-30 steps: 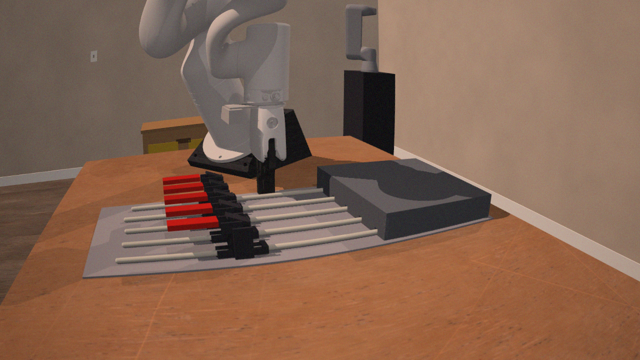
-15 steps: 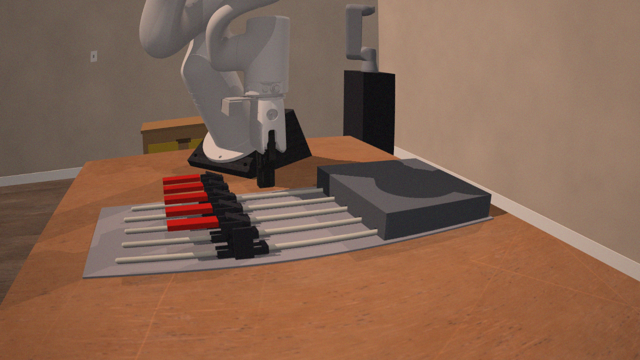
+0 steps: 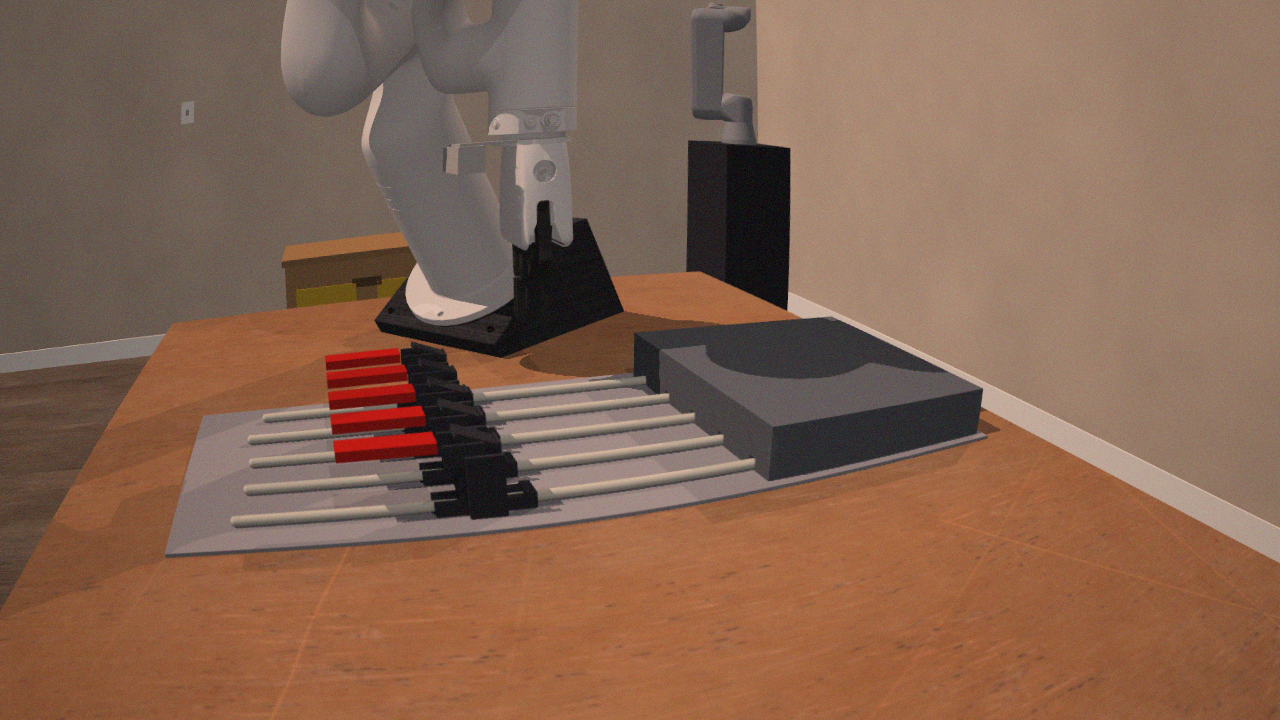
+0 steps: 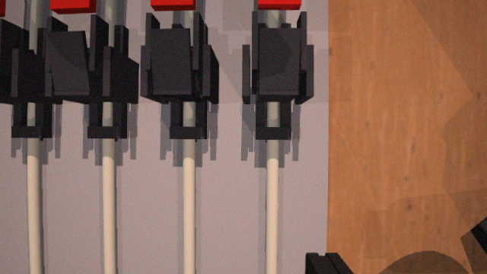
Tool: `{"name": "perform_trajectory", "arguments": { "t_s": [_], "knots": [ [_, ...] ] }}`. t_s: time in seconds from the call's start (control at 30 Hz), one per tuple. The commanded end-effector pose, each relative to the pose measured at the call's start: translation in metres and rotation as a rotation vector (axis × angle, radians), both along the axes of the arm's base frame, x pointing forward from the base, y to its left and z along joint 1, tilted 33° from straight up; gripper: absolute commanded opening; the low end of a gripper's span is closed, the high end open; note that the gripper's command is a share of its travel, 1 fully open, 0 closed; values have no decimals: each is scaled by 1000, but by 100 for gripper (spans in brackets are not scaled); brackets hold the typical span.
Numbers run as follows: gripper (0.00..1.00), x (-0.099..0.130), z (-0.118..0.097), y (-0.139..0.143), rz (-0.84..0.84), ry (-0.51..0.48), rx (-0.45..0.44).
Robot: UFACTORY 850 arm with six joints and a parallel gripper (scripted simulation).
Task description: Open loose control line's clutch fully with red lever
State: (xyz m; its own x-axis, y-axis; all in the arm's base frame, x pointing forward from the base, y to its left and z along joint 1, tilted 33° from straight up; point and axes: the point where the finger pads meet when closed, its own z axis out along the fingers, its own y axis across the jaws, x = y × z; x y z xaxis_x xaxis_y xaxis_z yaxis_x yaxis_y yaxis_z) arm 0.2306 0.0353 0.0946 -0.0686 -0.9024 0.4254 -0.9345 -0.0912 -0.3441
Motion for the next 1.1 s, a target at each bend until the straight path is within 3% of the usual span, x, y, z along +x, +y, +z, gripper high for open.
{"name": "perform_trajectory", "arguments": {
  "t_s": [0.0,0.27,0.4,0.5,1.07],
  "knots": [
    [0,-5,15,6,-6,9,-14],
    [0,-5,16,12,-6,9,-15],
    [0,-14,14,66,-6,9,-14],
    [0,-19,12,82,-6,11,-13],
    [0,-20,12,83,-6,11,-13]
  ]
}}
